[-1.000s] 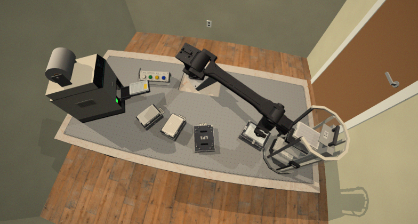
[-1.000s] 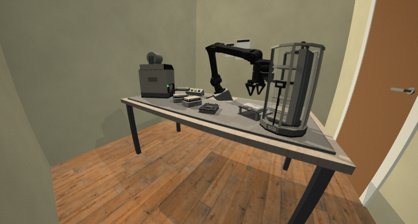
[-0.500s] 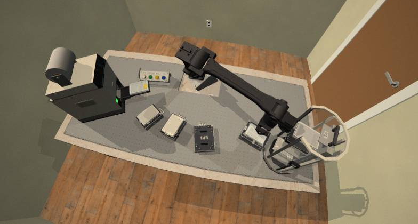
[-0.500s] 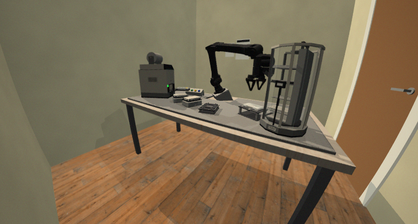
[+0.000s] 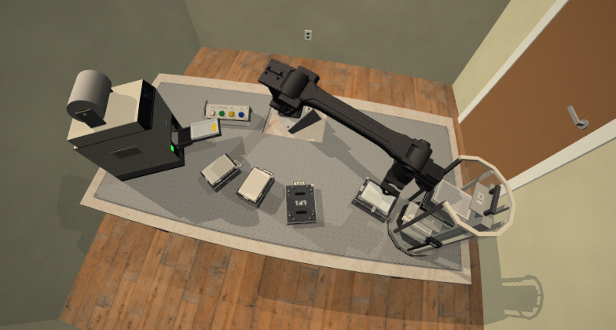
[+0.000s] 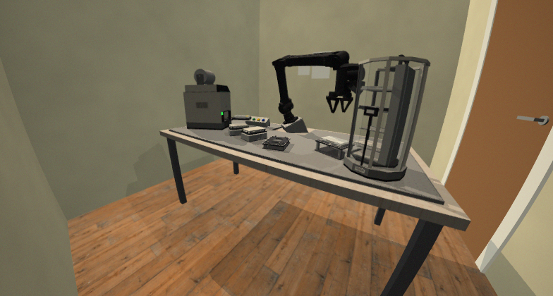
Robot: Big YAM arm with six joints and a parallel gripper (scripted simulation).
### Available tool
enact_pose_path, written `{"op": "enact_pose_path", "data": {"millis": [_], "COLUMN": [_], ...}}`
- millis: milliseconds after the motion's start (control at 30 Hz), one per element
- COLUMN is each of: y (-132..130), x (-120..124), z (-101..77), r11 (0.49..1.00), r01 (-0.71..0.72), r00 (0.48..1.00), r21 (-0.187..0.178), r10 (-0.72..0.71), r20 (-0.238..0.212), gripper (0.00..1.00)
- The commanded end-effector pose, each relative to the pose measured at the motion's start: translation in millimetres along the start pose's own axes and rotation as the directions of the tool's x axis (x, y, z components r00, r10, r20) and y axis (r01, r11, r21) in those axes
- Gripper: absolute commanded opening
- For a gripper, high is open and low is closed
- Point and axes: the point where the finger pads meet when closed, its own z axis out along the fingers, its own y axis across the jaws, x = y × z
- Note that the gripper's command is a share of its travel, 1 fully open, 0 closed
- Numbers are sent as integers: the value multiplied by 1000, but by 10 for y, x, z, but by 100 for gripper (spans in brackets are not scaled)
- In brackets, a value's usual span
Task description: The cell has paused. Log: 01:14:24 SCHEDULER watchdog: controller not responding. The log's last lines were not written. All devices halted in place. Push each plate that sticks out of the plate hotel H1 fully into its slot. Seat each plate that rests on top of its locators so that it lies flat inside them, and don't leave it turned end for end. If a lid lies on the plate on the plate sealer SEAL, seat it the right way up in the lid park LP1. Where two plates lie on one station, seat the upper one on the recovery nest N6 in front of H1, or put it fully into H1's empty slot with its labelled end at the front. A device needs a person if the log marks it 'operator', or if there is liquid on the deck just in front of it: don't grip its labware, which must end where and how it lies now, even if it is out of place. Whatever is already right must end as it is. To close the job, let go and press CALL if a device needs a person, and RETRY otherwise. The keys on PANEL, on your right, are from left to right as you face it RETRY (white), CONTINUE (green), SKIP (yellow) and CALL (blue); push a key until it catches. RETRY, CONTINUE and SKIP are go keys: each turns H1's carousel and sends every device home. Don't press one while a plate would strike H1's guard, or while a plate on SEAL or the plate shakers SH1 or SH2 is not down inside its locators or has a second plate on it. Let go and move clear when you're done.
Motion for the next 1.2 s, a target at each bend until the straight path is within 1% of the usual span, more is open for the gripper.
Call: {"op": "enact_pose_path", "data": {"millis": [0, 200, 267, 300, 667, 767, 833, 1000, 1067, 1133, 1167], "y": [-32, -19, -19, 4, 59, 60, 60, 62, 64, 65, 65], "x": [-111, -105, -105, -115, -125, -121, -121, -115, -137, -134, -134], "z": [-479, -616, -616, -596, -787, -866, -866, -998, -1053, -1108, -1113], "r11": [1000, 1000, 1000, 1000, 1000, 1000, 1000, 1000, 1000, 1000, 1000], "r01": [-20, -18, -18, -14, -5, -5, -5, -5, -10, -10, -10], "r00": [997, 998, 998, 998, 999, 999, 999, 999, 999, 999, 999], "r21": [0, 0, 0, 0, 0, 0, 0, 0, -1, -2, -2], "r10": [20, 18, 18, 14, 5, 5, 5, 5, 10, 10, 10], "r20": [69, 65, 65, 57, 39, 39, 39, 39, 49, 49, 49], "gripper": [100, 100, 100, 100, 100, 100, 100, 100, 100, 100, 100]}}
